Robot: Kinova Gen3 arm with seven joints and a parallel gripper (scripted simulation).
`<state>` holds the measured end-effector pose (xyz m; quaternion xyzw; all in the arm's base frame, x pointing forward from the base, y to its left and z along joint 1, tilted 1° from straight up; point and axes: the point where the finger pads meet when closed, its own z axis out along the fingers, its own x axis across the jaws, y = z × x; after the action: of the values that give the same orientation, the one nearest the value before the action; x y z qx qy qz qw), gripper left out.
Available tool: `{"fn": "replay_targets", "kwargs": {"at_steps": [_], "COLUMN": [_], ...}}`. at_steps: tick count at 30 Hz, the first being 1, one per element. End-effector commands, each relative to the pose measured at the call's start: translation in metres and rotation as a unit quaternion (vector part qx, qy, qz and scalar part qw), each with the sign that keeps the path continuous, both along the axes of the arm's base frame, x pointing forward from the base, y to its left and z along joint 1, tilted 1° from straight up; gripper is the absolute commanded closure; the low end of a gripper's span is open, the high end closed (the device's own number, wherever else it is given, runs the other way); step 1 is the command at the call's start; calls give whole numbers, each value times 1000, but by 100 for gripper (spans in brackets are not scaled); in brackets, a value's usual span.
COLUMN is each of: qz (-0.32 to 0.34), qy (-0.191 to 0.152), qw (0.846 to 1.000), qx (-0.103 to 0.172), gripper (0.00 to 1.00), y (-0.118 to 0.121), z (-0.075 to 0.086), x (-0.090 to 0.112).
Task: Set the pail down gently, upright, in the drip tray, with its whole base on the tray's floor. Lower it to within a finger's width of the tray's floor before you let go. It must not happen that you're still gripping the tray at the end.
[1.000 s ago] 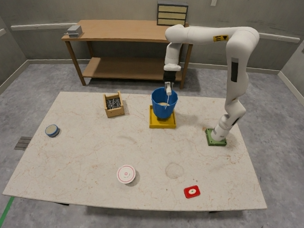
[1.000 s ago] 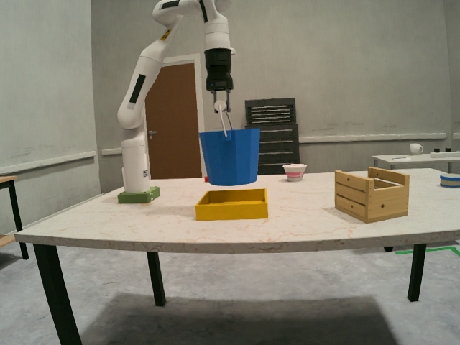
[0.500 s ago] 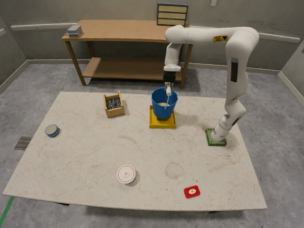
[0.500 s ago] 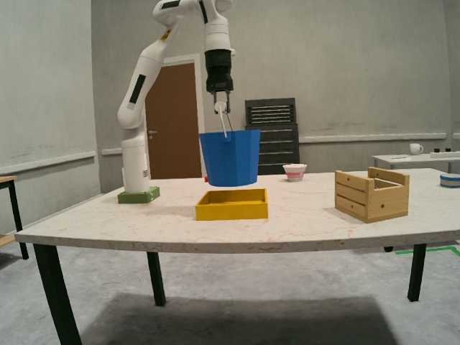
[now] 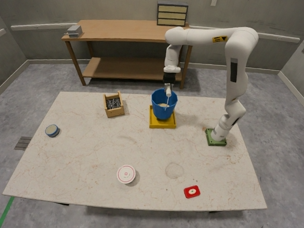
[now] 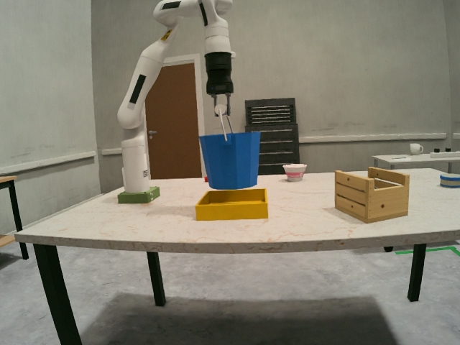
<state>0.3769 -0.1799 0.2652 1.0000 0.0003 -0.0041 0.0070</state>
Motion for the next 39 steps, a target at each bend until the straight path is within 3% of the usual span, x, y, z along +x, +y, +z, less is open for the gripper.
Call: {"fn": "replay_targets", "kwargs": {"at_steps": [1,39], "qz": [0,0], "qy": [-1,-1], "qw": [1000,1000], "qx": [0,0], "gripper": [100,100], "y": [0,-1], "z": [-1,-42], "x": [0,0]}}
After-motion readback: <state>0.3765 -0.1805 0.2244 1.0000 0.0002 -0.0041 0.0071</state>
